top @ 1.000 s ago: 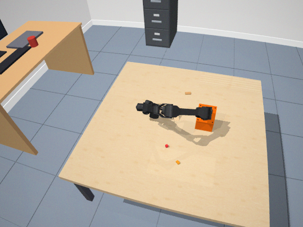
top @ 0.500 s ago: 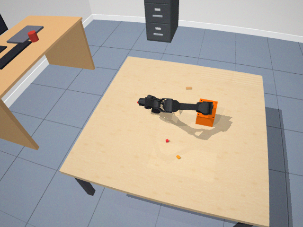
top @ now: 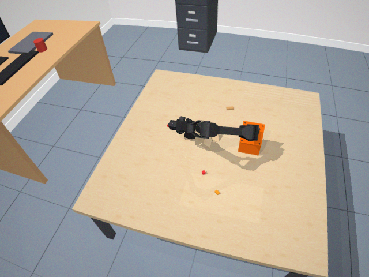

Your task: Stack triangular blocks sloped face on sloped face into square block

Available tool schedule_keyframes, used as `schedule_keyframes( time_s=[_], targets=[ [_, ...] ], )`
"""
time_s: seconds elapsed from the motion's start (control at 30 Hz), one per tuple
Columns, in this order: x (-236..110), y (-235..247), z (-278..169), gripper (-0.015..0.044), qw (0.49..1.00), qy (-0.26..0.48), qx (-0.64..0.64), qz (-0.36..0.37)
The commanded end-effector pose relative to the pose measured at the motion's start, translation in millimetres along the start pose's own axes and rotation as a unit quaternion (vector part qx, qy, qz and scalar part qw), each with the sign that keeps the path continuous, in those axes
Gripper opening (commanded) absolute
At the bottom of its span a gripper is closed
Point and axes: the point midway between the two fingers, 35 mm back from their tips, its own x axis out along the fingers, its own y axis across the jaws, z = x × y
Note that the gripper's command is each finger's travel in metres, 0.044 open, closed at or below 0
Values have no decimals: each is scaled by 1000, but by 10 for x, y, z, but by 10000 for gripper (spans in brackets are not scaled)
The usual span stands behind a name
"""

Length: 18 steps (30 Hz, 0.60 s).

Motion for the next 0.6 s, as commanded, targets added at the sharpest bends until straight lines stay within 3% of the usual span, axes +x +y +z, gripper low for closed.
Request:
schedule_keyframes(
  time_s=[0.0,0.1,0.57],
  targets=[
    [-14,0,-18,0,1000,0,-1,0],
    [-12,-1,-27,0,1000,-7,1,0],
    [-9,-7,-306,0,982,-187,2,0]
  ],
)
